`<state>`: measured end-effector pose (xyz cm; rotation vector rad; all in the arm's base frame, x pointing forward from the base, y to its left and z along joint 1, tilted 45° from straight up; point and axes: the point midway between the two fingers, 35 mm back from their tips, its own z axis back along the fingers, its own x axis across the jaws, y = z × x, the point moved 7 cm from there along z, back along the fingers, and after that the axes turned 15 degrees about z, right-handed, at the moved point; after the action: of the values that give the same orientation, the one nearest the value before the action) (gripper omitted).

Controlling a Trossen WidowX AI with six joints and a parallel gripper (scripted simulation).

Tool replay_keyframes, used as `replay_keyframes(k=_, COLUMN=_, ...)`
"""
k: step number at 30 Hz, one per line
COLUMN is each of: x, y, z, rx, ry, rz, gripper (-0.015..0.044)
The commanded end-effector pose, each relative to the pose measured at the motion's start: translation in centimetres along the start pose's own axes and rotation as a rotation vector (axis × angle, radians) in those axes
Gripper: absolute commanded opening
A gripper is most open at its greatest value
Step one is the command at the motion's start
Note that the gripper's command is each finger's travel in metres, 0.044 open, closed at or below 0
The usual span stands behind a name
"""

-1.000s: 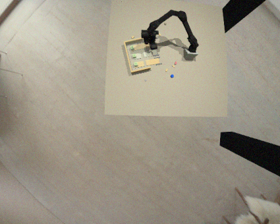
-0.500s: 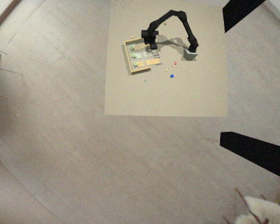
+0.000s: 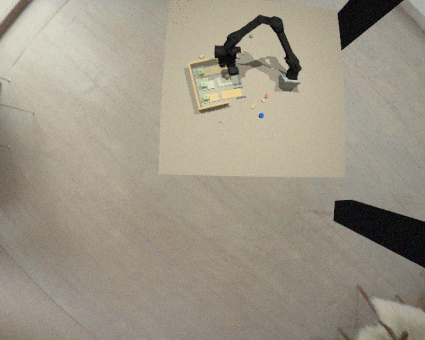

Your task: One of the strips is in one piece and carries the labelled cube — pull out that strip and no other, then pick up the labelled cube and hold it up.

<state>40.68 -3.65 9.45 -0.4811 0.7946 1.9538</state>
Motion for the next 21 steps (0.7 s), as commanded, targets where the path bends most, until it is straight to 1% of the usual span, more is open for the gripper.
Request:
replay_keyframes(k=1, x=-0.07, y=0.05, z=-0.18, rx=0.004, ry=0.001, rz=0.003, gripper=0.0000)
replay_keyframes(k=21, x=-0.07, y=0.05, z=-0.38, rx=0.004, ry=0.001, rz=0.003, gripper=0.0000)
